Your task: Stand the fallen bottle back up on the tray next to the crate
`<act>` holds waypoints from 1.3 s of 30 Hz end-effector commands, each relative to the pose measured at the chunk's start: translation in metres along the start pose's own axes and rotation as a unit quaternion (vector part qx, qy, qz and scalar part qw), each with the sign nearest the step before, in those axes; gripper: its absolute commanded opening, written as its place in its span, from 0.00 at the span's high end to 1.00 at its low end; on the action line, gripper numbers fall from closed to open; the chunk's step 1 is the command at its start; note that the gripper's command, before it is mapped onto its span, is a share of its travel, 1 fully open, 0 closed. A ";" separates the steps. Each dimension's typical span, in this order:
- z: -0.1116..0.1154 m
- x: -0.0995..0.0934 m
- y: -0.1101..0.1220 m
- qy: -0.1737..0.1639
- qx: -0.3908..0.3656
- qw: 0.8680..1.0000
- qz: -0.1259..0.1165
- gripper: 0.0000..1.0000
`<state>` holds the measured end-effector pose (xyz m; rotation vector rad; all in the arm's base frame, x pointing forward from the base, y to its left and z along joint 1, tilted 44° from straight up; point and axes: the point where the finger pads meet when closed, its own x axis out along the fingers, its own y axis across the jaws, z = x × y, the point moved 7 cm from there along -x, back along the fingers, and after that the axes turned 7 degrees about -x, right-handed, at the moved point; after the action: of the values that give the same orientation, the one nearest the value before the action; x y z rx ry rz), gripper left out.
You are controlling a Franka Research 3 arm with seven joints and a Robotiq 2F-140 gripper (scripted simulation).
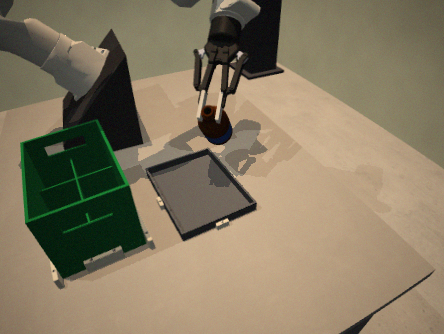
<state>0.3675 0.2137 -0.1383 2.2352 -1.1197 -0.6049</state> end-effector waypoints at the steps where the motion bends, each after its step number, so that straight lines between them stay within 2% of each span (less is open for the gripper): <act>1: -0.002 -0.001 -0.001 0.002 0.004 1.000 0.000 1.00; 23: -0.002 -0.001 -0.001 0.004 0.004 1.000 0.001 1.00; 39: 0.005 -0.001 -0.002 0.043 0.004 0.999 0.006 1.00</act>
<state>0.3626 0.2125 -0.1455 2.2274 -1.0923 -0.5292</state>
